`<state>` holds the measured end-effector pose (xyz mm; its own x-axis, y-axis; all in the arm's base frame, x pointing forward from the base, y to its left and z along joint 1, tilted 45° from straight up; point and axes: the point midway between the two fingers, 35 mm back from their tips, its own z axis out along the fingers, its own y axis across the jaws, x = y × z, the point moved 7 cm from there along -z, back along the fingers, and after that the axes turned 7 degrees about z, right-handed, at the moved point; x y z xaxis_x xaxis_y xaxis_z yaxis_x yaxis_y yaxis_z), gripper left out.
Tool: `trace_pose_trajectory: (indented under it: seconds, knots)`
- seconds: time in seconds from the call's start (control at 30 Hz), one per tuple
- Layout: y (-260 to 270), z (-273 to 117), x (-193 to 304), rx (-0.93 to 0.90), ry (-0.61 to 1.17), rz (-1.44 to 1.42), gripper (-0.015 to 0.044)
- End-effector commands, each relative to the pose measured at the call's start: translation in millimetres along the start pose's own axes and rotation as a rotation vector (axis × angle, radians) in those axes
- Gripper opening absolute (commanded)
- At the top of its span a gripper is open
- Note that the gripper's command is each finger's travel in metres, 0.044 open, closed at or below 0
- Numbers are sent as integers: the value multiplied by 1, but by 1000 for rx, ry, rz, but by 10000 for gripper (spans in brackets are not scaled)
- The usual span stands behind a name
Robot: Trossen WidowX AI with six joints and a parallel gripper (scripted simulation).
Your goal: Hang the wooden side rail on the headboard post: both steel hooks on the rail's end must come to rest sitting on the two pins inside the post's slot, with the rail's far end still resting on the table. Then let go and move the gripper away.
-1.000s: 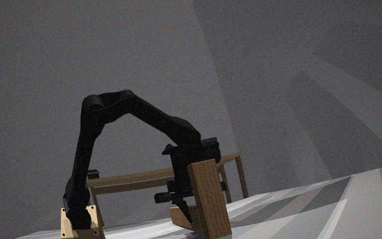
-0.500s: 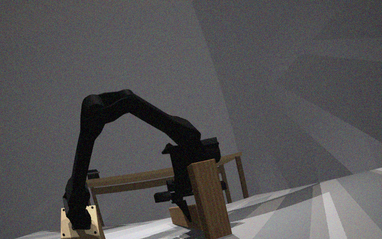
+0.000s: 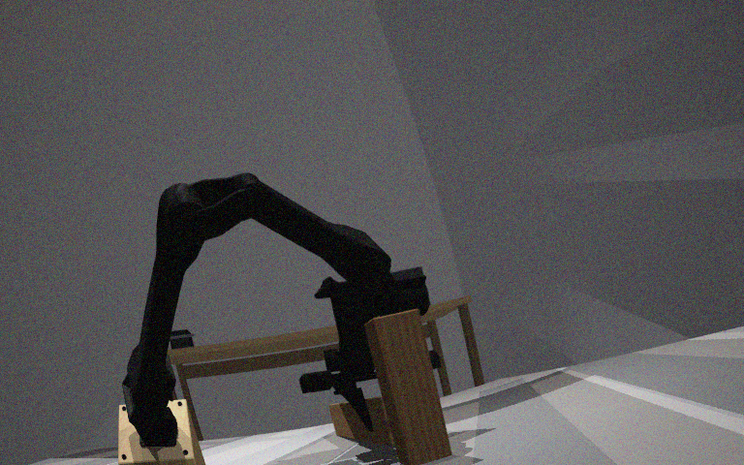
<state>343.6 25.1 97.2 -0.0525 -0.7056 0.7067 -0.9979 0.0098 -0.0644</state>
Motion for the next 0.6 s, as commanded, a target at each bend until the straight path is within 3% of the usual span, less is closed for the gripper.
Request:
trace_pose_trajectory:
  seconds: [0.0,0.57]
  knots:
    - [-2,-10,0,25,-12,6,0]
    - [-2,-12,0,25,-12,6,0]
